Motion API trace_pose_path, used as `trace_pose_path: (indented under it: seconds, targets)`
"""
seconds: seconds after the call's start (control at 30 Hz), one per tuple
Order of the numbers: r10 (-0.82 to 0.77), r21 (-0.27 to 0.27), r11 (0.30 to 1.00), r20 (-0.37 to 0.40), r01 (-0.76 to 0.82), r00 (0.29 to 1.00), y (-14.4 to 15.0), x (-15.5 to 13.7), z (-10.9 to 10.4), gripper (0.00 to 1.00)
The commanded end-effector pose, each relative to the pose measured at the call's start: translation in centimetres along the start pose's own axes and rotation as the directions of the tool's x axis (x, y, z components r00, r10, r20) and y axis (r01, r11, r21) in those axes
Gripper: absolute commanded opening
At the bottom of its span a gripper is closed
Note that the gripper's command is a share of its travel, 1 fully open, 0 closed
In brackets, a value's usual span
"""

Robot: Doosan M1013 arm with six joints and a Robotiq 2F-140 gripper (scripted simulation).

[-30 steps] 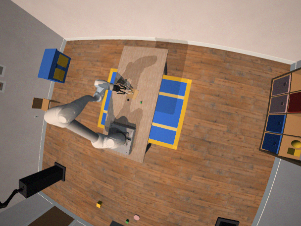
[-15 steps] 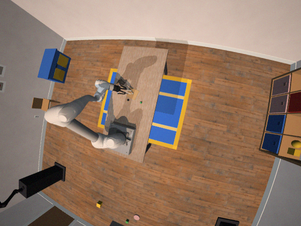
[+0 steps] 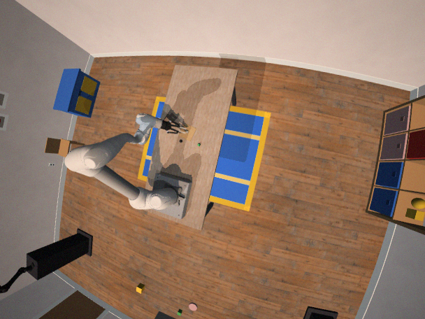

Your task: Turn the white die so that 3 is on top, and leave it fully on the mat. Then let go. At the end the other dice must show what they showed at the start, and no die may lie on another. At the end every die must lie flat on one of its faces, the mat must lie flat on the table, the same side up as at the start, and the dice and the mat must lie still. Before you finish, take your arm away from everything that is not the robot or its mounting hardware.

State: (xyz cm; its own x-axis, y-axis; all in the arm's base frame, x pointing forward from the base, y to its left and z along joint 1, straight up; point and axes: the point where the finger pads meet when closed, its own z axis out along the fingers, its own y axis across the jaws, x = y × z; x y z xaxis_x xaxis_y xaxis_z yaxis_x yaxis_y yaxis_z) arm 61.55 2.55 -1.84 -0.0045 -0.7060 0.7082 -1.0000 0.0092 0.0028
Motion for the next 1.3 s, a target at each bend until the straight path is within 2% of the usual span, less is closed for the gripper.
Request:
trace_pose_path:
  seconds: [0.0, 0.6, 1.27]
  targets:
    - [0.000, 0.000, 1.000, 0.000, 0.000, 1.000, 0.0, -0.5, 0.5, 0.21]
    - [0.000, 0.000, 1.000, 0.000, 0.000, 1.000, 0.0, -2.3, 2.3, 0.21]
    - [0.000, 0.000, 1.000, 0.000, 0.000, 1.000, 0.0, -2.8, 2.8, 0.21]
